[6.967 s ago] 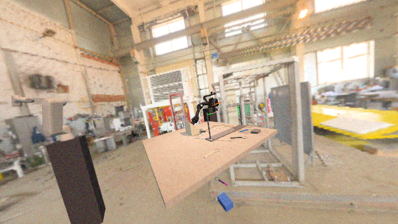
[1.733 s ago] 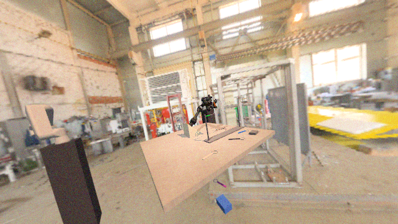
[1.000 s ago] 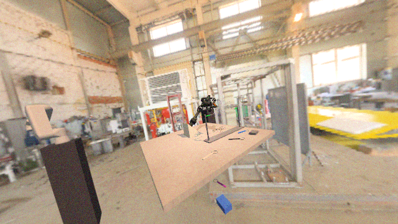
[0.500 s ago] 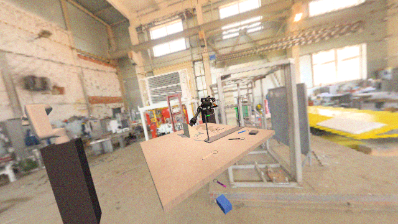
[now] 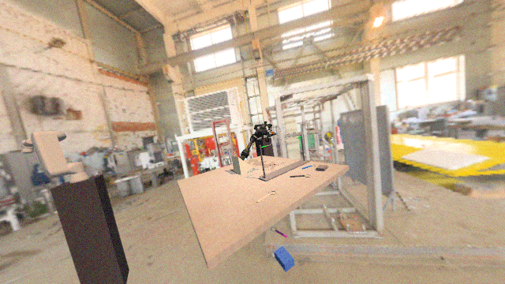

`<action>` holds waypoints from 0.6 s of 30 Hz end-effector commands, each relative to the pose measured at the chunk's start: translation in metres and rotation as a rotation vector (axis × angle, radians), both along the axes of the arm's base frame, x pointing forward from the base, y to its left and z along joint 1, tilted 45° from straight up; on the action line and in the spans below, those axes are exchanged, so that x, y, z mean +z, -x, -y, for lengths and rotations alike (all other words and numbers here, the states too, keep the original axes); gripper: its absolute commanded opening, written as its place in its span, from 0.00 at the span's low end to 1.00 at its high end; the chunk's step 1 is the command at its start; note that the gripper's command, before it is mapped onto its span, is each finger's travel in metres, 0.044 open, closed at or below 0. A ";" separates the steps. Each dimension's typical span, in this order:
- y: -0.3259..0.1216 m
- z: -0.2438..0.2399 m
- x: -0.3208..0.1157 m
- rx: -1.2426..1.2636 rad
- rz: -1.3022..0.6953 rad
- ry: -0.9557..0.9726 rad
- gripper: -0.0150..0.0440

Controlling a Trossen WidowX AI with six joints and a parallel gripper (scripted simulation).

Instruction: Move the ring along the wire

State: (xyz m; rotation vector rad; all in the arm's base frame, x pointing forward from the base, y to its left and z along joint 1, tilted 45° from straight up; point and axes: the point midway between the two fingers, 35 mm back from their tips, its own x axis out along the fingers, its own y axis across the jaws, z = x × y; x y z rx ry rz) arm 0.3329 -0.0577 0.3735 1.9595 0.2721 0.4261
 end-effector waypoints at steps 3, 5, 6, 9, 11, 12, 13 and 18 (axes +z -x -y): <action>-0.001 0.002 -0.003 0.000 -0.004 -0.064 0.00; -0.001 0.002 -0.002 0.002 -0.001 -0.087 0.00; -0.001 0.002 -0.002 0.002 0.000 -0.098 0.00; 0.000 0.003 -0.001 0.004 0.004 -0.129 0.00; 0.000 0.003 -0.001 0.006 0.006 -0.152 0.00; 0.000 0.003 -0.001 0.006 0.008 -0.163 0.00; 0.000 0.003 0.000 0.007 0.009 -0.174 0.00; 0.000 0.005 0.001 0.011 0.016 -0.232 0.00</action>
